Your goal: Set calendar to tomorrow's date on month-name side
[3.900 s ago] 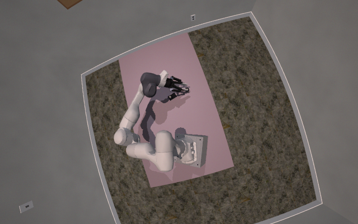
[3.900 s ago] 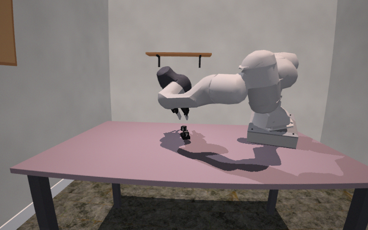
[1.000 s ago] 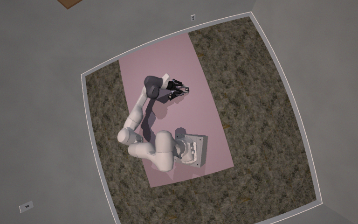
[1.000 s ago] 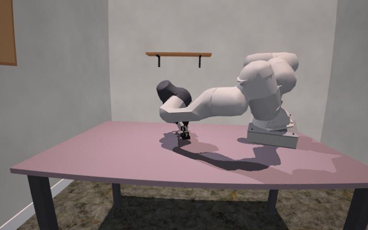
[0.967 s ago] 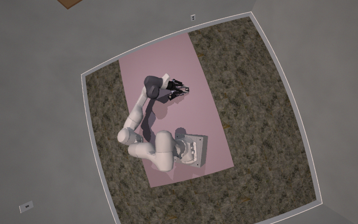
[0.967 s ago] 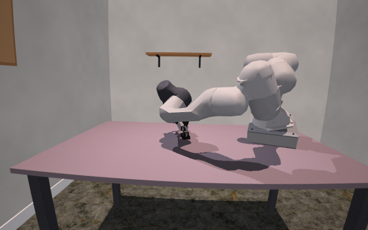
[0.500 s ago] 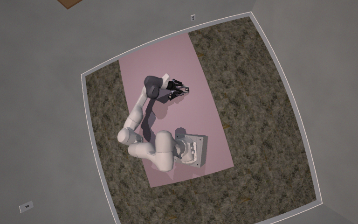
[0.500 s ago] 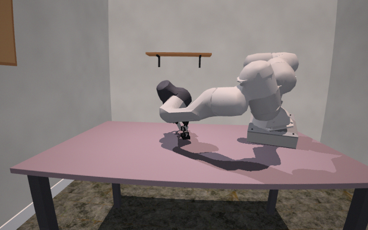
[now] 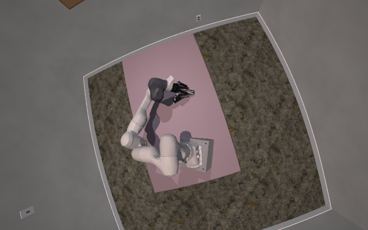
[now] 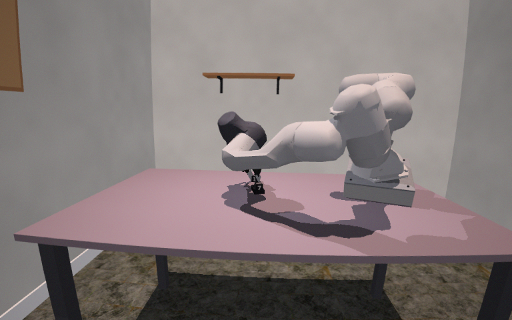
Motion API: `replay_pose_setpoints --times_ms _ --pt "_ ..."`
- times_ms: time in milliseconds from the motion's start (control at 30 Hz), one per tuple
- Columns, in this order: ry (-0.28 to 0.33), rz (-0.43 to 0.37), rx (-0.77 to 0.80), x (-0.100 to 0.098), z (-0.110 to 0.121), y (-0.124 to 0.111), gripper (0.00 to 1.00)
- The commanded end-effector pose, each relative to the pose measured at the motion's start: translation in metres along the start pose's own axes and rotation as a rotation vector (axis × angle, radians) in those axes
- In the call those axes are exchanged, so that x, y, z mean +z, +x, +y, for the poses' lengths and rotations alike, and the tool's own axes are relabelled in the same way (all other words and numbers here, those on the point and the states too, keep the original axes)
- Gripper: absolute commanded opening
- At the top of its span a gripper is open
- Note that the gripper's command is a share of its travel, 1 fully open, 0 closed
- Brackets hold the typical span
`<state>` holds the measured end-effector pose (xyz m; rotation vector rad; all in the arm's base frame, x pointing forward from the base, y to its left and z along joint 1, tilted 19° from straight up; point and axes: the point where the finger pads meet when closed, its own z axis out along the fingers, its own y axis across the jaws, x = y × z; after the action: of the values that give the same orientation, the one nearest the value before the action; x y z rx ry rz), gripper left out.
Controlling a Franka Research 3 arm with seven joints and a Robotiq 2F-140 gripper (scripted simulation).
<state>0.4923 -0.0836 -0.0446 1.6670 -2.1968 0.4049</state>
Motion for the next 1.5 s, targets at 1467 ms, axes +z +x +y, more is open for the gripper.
replay_pose_setpoints --times_ms 1467 --pt "0.001 0.000 0.007 -0.027 0.000 0.028 0.16"
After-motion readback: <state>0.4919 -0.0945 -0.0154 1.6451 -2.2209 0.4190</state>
